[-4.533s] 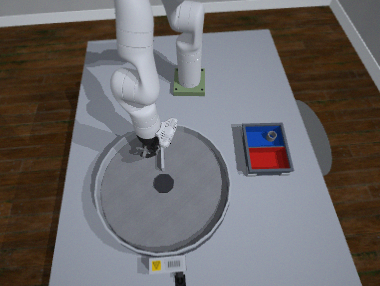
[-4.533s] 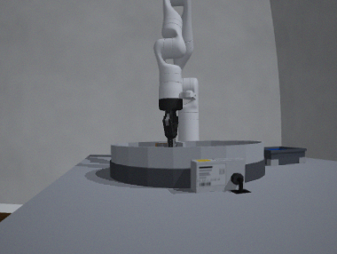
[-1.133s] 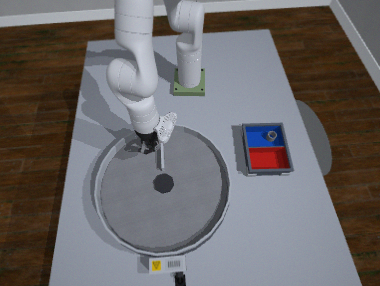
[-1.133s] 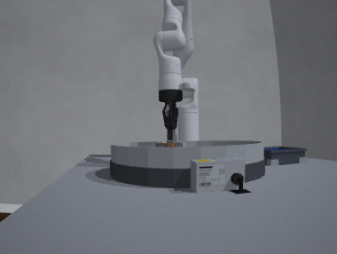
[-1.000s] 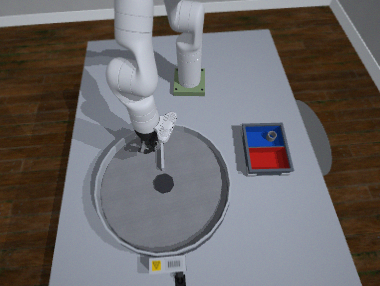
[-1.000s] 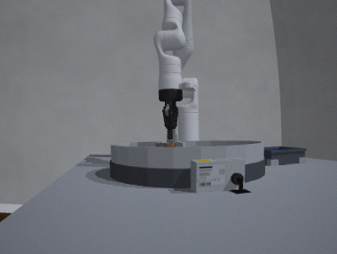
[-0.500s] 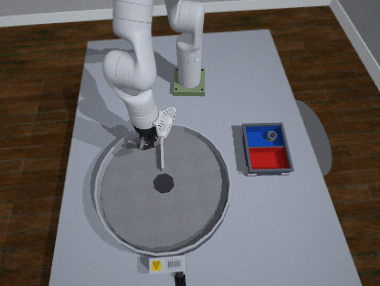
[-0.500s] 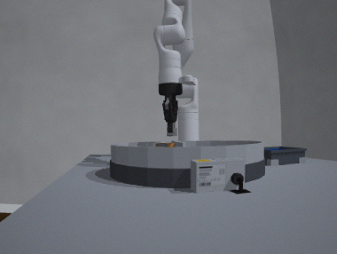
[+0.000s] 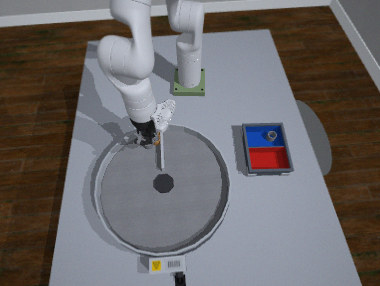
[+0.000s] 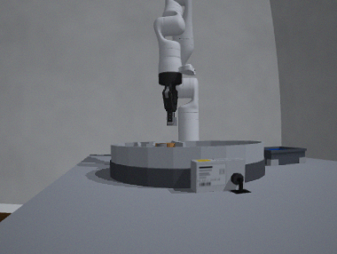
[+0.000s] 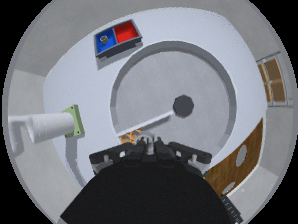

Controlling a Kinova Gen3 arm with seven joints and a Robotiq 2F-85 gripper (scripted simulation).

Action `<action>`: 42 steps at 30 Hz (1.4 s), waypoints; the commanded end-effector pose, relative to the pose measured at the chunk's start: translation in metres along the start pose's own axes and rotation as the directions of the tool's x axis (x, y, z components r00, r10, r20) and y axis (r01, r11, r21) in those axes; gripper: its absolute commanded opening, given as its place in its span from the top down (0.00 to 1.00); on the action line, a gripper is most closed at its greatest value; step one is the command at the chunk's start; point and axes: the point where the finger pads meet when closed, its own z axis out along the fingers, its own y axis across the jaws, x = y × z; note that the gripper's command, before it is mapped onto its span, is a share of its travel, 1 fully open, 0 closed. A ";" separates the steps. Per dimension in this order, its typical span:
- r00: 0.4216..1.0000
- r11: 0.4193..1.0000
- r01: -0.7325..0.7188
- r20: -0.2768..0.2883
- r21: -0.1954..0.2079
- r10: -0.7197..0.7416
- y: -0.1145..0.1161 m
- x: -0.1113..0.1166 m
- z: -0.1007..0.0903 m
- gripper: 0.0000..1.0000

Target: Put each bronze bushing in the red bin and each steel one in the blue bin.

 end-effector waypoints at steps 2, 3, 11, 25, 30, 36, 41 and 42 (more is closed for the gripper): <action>1.000 1.000 0.000 0.000 -0.004 0.000 0.001 0.000 -0.001 1.00; 1.000 1.000 0.000 0.000 -0.004 0.000 0.001 0.000 -0.001 1.00; 0.998 0.998 0.058 0.000 -0.003 -0.058 -0.028 0.052 -0.001 1.00; 0.987 0.987 0.162 0.000 -0.003 -0.162 -0.079 0.146 -0.001 1.00; 0.985 0.985 0.174 0.000 -0.003 -0.174 -0.084 0.157 -0.001 1.00; 0.973 0.973 0.231 0.001 -0.003 -0.231 -0.113 0.209 -0.001 1.00; 0.967 0.967 0.253 0.001 -0.003 -0.253 -0.124 0.230 -0.001 1.00; 0.964 0.964 0.265 0.001 -0.003 -0.265 -0.130 0.240 -0.001 1.00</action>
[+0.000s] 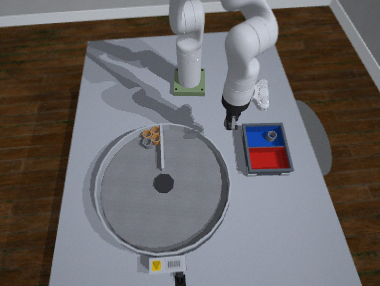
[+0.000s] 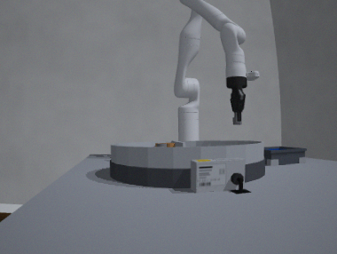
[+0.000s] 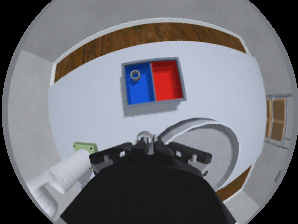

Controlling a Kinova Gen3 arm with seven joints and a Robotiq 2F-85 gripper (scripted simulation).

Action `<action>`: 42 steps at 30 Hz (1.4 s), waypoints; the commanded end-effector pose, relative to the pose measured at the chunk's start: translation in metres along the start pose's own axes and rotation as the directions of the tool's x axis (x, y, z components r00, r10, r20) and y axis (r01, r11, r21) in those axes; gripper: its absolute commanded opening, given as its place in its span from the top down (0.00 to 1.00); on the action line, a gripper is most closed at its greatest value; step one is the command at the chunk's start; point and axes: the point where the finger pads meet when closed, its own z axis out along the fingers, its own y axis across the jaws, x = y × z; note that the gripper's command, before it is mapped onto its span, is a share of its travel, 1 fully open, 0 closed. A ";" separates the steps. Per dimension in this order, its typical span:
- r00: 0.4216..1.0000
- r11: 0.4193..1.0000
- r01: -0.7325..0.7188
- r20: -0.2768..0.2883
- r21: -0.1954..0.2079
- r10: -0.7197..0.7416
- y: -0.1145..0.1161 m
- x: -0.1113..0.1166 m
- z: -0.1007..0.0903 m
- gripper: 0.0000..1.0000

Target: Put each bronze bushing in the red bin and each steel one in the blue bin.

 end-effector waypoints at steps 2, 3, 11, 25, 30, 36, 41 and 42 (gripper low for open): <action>0.999 0.999 0.052 -0.002 0.001 -0.052 -0.008 0.026 0.001 1.00; 0.998 0.998 0.064 -0.002 0.001 -0.064 -0.011 0.038 0.001 1.00; 0.993 0.993 0.122 -0.002 0.001 -0.122 -0.028 0.095 0.001 1.00; 0.991 0.991 0.133 -0.002 0.001 -0.133 -0.031 0.106 0.001 1.00; 0.991 0.991 0.133 -0.003 0.001 -0.133 -0.031 0.106 0.000 1.00; 0.991 0.991 0.134 -0.003 0.001 -0.134 -0.031 0.106 0.006 1.00; 0.991 0.991 0.134 -0.003 0.001 -0.134 -0.031 0.106 0.027 1.00; 0.991 0.991 0.134 -0.003 0.001 -0.134 -0.031 0.106 0.027 1.00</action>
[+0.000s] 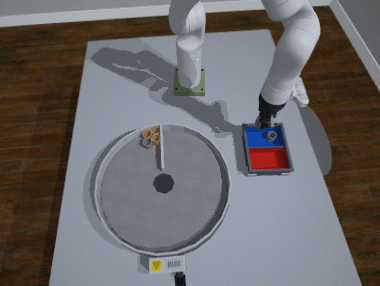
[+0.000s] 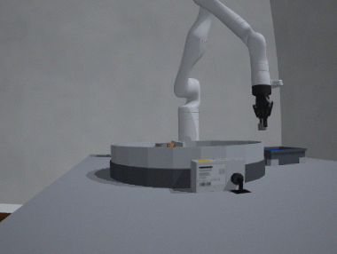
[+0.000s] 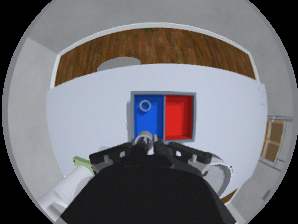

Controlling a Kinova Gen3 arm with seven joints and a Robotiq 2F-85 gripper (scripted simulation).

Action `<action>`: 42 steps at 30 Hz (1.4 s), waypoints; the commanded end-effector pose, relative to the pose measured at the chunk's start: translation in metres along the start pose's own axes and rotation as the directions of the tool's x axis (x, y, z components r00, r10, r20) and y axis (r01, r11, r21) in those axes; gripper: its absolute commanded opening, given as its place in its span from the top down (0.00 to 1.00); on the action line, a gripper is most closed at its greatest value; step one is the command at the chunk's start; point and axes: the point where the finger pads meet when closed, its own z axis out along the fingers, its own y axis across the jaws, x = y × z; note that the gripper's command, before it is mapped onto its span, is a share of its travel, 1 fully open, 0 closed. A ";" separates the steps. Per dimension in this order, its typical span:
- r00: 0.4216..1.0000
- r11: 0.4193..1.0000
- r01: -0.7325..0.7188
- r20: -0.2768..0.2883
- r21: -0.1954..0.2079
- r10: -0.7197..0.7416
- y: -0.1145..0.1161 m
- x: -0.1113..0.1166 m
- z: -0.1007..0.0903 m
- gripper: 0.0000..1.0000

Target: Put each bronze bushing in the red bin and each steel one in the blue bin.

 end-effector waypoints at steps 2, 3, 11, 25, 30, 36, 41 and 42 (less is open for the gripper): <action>1.000 1.000 0.005 0.007 0.014 -0.005 -0.004 0.000 0.012 1.00; 1.000 1.000 0.005 0.007 0.014 -0.005 -0.004 -0.001 0.017 1.00; 1.000 1.000 0.005 0.007 0.014 -0.005 -0.005 -0.001 0.033 1.00; 1.000 1.000 0.005 0.007 0.014 -0.005 -0.005 -0.001 0.061 1.00; 1.000 1.000 0.005 0.007 0.013 -0.005 -0.005 -0.001 0.063 1.00; 1.000 1.000 0.005 0.007 0.013 -0.005 -0.005 -0.001 0.066 1.00; 1.000 1.000 0.005 0.007 0.014 -0.005 -0.006 -0.001 0.073 1.00; 1.000 1.000 0.005 0.007 0.014 -0.005 -0.006 -0.001 0.073 1.00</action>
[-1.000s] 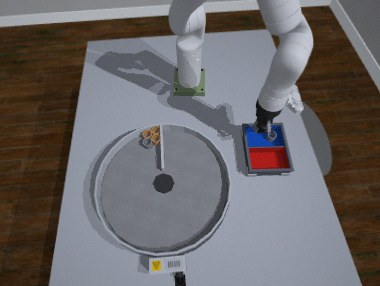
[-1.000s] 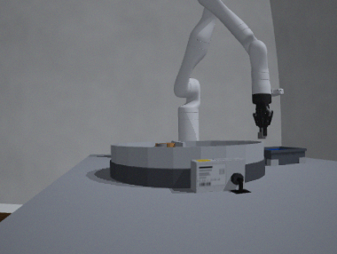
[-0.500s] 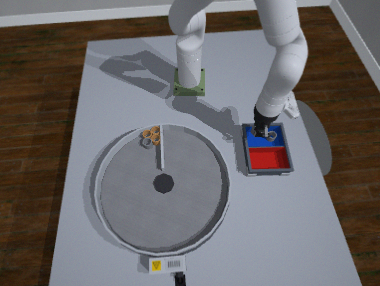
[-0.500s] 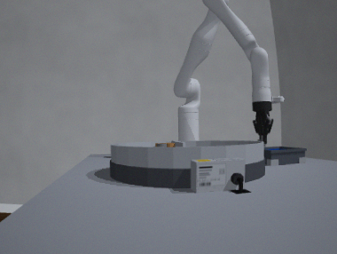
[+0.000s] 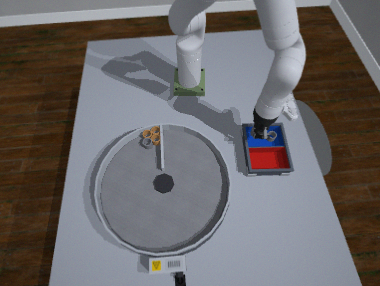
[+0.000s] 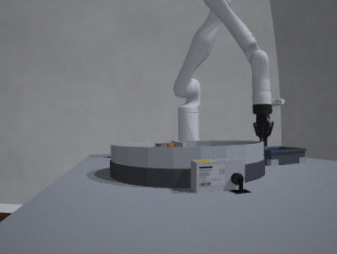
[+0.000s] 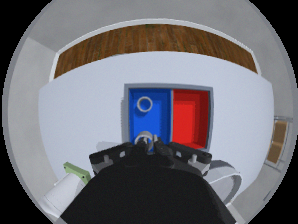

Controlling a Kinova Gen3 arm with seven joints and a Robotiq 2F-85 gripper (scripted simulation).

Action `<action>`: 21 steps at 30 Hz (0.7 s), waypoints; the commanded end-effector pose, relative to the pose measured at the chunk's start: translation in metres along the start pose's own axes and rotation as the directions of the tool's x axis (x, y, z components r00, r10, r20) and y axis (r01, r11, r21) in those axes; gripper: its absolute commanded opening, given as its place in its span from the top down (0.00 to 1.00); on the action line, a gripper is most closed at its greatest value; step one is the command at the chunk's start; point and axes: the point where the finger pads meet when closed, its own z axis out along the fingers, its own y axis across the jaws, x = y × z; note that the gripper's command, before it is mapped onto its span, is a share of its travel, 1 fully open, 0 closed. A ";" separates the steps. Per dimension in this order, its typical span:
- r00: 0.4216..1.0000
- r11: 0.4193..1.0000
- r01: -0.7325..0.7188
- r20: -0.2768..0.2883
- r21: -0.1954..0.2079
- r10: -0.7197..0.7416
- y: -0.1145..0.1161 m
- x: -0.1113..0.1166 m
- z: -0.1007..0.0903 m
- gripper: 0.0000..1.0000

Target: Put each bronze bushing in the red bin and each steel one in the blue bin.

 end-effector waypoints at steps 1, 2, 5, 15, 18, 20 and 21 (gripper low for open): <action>1.000 1.000 0.003 0.002 0.004 -0.003 -0.002 0.000 0.002 1.00; 1.000 1.000 0.003 0.002 0.004 -0.003 -0.002 0.000 0.002 1.00; 1.000 1.000 0.003 0.002 0.004 -0.003 -0.002 0.000 0.002 1.00; 1.000 1.000 0.003 0.002 0.003 -0.003 -0.002 0.000 0.008 1.00; 1.000 1.000 0.003 0.002 0.004 -0.003 -0.002 0.000 0.010 1.00; 1.000 1.000 0.003 0.002 0.004 -0.003 -0.002 0.000 0.010 1.00; 1.000 1.000 0.003 0.002 0.004 -0.003 -0.002 0.000 0.012 1.00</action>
